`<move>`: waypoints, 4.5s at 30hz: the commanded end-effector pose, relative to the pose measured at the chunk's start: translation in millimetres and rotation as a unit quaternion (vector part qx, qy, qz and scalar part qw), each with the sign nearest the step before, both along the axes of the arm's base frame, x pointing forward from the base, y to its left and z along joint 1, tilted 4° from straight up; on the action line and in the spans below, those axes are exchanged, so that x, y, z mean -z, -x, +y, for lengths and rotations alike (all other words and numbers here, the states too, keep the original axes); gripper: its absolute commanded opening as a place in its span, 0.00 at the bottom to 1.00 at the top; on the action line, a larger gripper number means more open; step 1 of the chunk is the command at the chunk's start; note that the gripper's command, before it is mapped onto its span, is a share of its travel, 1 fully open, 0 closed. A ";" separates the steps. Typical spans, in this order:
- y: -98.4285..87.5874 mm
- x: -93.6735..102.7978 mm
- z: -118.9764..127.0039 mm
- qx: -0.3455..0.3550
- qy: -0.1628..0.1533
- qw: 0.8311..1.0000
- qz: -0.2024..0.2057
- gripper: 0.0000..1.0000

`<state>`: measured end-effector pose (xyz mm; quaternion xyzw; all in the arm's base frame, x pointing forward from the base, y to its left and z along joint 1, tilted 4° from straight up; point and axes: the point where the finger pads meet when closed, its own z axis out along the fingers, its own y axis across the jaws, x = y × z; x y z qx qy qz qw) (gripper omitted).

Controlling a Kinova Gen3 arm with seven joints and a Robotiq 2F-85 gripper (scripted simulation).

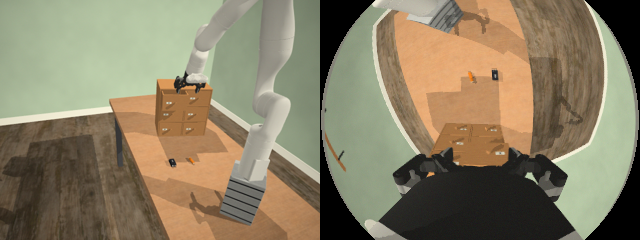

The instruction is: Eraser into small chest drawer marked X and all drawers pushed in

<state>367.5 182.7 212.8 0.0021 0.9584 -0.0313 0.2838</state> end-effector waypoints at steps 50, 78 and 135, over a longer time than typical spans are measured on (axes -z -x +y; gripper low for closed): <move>-6.7 -24.1 -5.2 0.024 -0.017 0.975 0.219 1.00; -6.4 -27.5 -5.1 0.026 -0.018 0.967 0.254 1.00; 66.0 -7.0 22.2 0.026 -0.018 0.967 0.255 1.00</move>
